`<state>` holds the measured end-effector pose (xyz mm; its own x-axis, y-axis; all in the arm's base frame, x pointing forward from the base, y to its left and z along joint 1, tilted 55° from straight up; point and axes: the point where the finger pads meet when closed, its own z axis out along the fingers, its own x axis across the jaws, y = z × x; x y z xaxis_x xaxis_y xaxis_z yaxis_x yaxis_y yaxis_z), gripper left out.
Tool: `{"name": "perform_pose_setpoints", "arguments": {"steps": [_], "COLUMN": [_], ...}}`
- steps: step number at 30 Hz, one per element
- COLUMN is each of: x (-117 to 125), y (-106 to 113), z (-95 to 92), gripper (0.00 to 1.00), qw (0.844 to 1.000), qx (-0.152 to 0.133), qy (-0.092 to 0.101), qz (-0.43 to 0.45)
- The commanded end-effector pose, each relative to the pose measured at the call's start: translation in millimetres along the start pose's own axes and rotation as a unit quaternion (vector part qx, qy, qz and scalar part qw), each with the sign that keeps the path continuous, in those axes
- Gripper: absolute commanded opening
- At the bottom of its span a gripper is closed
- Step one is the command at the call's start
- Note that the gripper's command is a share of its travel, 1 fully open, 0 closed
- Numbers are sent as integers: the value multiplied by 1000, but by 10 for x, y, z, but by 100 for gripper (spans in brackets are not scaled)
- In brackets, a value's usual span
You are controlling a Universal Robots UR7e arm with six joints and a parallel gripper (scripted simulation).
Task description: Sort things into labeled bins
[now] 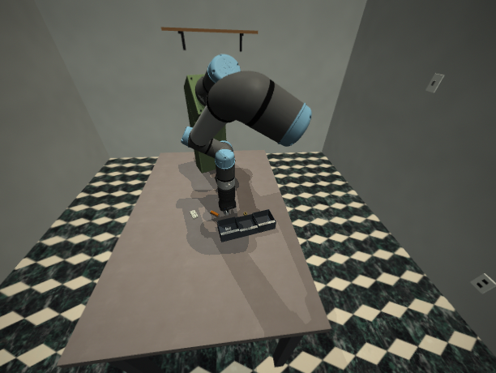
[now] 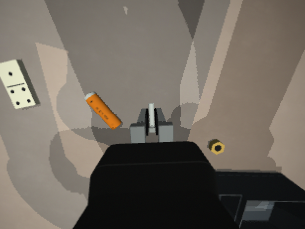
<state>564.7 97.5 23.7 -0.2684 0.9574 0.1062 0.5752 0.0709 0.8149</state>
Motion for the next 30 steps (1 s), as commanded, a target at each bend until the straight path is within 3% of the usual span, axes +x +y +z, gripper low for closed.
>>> {"name": "perform_pose_setpoints", "arguments": {"steps": [1,17,30], "x": [0,0,0], "y": [3,3,3], "z": [-2,-2,-435], "gripper": [32,32,32], "qw": [1000,1000,1000], "qx": [0,0,0], "qy": [0,0,0], "qz": [0,0,0]}}
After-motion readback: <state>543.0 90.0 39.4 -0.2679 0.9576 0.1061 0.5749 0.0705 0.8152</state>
